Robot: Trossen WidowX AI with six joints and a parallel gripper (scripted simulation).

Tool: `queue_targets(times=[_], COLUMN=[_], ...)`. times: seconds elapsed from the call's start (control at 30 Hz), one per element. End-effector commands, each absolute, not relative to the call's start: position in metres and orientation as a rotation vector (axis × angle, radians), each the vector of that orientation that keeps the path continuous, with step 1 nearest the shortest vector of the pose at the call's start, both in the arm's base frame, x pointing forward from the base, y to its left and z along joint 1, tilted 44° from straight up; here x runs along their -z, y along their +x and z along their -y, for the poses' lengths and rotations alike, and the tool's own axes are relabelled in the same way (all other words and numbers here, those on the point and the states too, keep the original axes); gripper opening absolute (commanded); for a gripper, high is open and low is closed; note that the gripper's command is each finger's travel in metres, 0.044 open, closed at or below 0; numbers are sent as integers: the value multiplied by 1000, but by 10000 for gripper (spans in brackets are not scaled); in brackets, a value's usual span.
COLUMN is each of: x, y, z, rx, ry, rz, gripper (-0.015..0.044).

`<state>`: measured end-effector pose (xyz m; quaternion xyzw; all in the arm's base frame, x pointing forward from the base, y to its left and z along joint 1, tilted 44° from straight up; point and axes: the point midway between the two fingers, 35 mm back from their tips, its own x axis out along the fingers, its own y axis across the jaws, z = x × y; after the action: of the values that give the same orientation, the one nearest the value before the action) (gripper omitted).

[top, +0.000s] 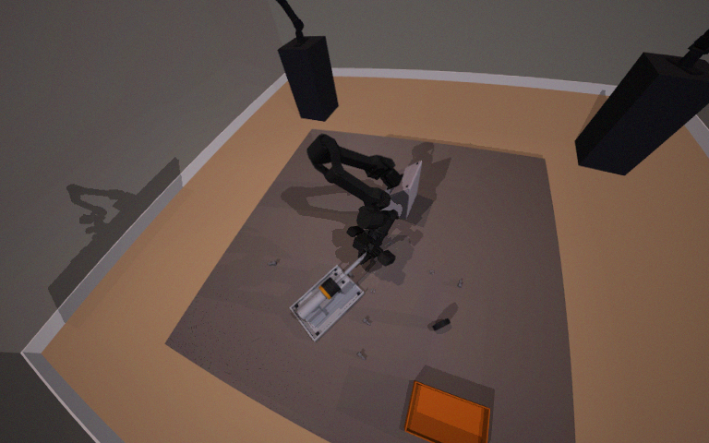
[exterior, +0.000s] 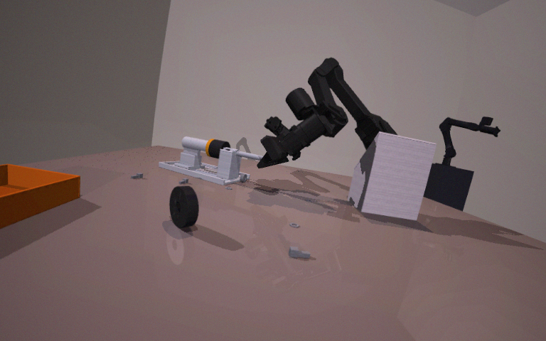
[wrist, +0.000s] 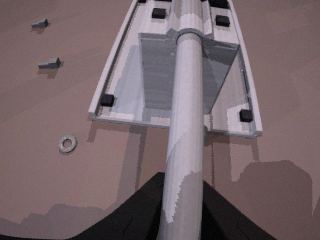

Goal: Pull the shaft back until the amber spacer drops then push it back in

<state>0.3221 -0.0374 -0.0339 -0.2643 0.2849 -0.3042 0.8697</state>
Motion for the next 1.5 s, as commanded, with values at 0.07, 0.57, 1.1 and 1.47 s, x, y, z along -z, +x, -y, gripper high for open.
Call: queue_targets(times=[0.07, 0.57, 1.1, 1.47], x=[34, 34, 35, 35], y=[321, 320, 318, 317], z=[37, 37, 36, 36], rx=[640, 640, 640, 640], ry=[-553, -553, -553, -553], rz=[-594, -594, -594, -594], gripper=[0, 0, 0, 0])
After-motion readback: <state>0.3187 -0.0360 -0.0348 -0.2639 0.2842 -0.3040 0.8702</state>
